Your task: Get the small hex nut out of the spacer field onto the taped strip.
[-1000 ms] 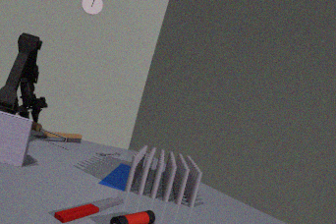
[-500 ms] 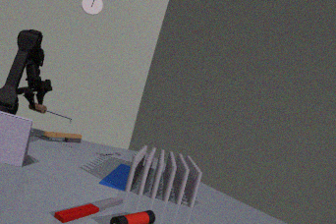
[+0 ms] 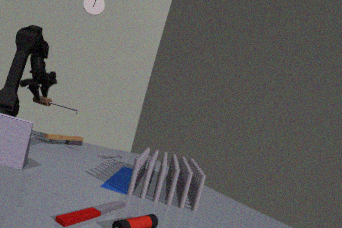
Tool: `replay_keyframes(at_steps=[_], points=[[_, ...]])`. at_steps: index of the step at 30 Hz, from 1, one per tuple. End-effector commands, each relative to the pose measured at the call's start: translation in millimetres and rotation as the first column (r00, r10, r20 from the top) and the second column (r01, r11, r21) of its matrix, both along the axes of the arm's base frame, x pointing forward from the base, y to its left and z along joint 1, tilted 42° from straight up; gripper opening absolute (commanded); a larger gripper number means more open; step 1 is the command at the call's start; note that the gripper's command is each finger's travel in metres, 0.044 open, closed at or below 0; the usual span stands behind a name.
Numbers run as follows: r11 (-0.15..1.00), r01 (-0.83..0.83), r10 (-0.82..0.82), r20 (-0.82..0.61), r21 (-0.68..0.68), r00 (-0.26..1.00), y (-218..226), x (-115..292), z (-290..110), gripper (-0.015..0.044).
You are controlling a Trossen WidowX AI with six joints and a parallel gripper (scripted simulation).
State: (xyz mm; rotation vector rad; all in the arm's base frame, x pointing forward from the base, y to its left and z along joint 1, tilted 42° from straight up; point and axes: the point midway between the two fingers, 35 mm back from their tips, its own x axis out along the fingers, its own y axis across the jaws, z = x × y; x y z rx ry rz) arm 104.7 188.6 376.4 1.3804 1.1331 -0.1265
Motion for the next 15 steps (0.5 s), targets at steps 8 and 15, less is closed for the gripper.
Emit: replay_keyframes(at_steps=[8,15], points=[[0.994,-0.025,0.026,0.013,-0.105,1.000,-2,25,-20,0.0000],[0.986,-0.048,0.050,0.009,-0.159,0.999,-6,41,-32,0.0000]])
